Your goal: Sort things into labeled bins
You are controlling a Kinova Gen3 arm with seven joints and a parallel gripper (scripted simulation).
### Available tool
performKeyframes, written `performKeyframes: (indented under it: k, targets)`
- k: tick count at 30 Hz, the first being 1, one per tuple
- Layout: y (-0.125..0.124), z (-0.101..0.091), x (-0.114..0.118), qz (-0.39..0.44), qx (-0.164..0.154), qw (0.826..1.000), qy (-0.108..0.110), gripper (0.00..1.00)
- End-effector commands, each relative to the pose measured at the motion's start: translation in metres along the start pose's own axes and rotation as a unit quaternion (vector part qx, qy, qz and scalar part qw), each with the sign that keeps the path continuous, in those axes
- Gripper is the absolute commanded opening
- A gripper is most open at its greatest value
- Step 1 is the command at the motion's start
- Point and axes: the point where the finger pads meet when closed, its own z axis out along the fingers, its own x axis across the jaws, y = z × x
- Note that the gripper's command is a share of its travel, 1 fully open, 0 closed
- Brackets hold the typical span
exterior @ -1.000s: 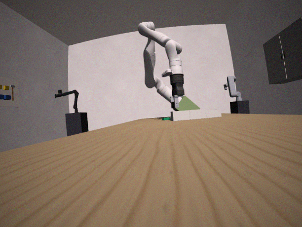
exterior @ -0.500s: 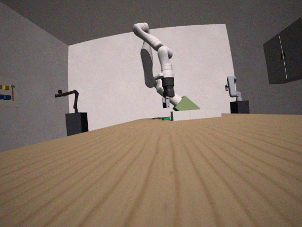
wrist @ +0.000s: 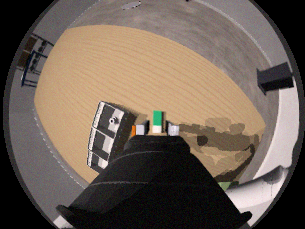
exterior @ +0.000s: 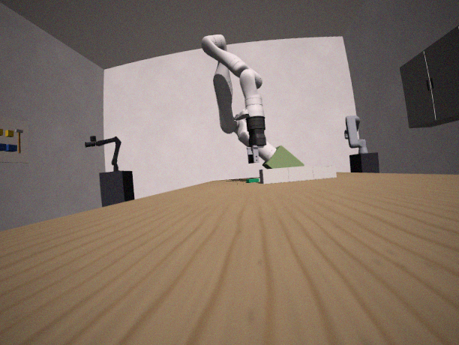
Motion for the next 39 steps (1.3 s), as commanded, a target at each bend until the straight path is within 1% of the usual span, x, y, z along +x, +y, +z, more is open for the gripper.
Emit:
performKeyframes:
  k: [1,22,31,33,39]
  targets:
    - [0.000,0.000,0.000,0.000,0.000,1.000,-0.001,0.75]
    - [0.000,0.000,-0.001,0.000,0.000,1.000,-0.001,0.75]
    - [-0.001,0.036,0.003,0.000,0.000,1.000,-0.001,0.75]
    - [-0.001,0.036,0.003,0.000,0.000,1.000,-0.001,0.75]
    - [-0.001,0.060,0.004,0.000,0.000,1.000,-0.001,0.75]
